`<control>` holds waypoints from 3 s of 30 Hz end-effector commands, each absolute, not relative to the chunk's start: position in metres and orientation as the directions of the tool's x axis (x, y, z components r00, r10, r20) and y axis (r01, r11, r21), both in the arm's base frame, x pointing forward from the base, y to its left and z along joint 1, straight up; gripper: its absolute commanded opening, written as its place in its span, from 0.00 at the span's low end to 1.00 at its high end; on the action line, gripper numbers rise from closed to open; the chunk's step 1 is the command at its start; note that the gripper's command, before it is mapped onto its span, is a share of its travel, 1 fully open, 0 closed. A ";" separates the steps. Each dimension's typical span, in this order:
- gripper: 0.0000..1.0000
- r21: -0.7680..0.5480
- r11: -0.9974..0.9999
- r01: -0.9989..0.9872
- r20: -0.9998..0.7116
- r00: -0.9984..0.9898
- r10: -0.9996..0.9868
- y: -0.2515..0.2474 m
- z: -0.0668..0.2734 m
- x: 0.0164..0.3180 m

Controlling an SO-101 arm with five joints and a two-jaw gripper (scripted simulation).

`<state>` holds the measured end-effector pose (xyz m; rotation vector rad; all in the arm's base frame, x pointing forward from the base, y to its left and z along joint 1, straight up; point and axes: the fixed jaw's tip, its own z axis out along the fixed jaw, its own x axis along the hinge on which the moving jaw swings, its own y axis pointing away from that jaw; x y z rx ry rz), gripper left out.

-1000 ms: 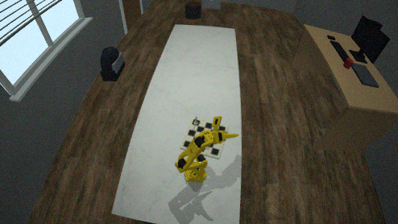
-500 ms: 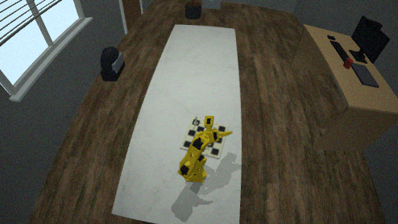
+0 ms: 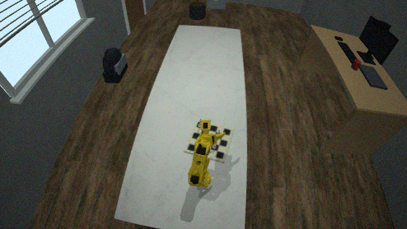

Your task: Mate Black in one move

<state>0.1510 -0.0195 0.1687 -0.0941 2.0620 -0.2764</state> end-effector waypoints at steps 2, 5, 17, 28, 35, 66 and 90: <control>0.46 -0.142 0.989 -0.034 -0.865 -0.481 -0.141 0.001 0.156 0.151; 0.44 -0.093 0.992 -0.081 -0.867 -0.483 -0.120 0.012 0.151 0.150; 0.40 -0.025 0.989 -0.145 -0.865 -0.493 -0.094 0.027 0.143 0.148; 0.40 -0.024 0.989 -0.146 -0.865 -0.493 -0.094 0.028 0.143 0.148; 0.40 -0.024 0.989 -0.146 -0.865 -0.493 -0.093 0.028 0.143 0.148; 0.26 -0.020 0.993 0.120 -0.654 -0.752 0.078 -0.015 0.148 0.161; 0.01 -0.005 0.836 0.549 -0.148 -0.827 0.542 -0.116 0.106 0.177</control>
